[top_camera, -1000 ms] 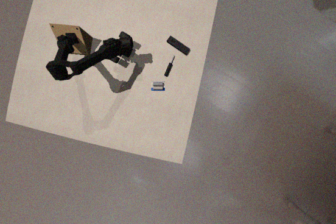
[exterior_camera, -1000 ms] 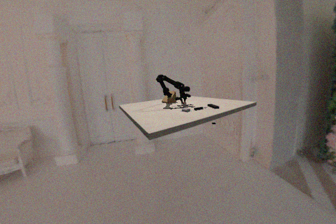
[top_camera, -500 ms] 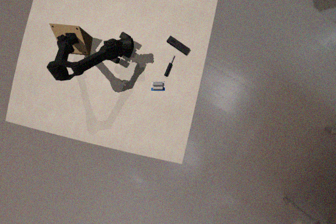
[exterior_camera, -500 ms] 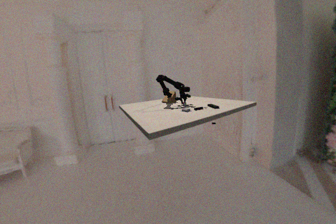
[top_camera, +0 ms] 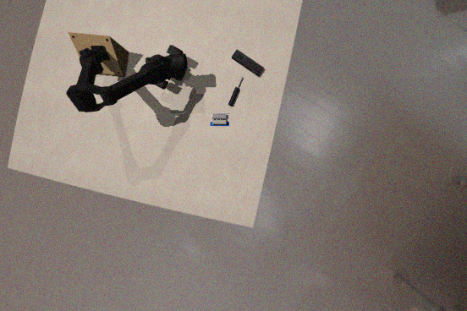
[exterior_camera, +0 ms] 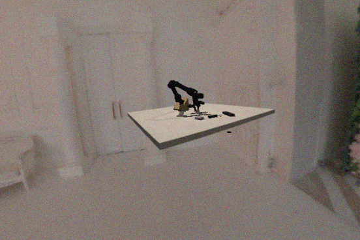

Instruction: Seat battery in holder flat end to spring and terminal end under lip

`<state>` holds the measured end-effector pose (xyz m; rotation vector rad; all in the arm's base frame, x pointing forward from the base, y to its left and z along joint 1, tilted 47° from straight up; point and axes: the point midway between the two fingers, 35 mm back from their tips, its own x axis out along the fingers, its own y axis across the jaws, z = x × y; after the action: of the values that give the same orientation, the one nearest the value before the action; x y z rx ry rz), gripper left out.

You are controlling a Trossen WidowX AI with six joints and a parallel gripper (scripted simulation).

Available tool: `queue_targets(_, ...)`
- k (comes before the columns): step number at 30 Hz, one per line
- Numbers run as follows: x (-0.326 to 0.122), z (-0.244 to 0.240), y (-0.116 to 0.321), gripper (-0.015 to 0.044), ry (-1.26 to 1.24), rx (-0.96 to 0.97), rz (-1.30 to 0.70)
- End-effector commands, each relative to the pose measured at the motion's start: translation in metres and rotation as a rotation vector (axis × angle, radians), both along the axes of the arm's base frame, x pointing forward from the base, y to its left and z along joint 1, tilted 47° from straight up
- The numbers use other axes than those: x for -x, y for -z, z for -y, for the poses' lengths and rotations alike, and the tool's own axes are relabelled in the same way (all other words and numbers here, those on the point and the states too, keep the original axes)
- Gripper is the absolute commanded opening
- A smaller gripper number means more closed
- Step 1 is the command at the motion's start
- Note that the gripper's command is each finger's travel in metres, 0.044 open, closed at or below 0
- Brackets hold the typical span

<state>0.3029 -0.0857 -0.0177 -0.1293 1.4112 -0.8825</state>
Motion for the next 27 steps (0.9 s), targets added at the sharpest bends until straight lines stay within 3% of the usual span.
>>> queue_targets(1,-0.0041,0.0006,-0.0032,0.0073,-0.003,0.004,0.008)
queue_targets(17,-0.0039,0.0013,-0.0023,0.0073,0.001,0.003,0.002)
queue_targets(21,-0.0039,0.0013,-0.0023,0.0175,0.001,0.003,0.002)
queue_targets(27,-0.0042,-0.0033,-0.0064,0.0175,0.002,0.003,0.003)
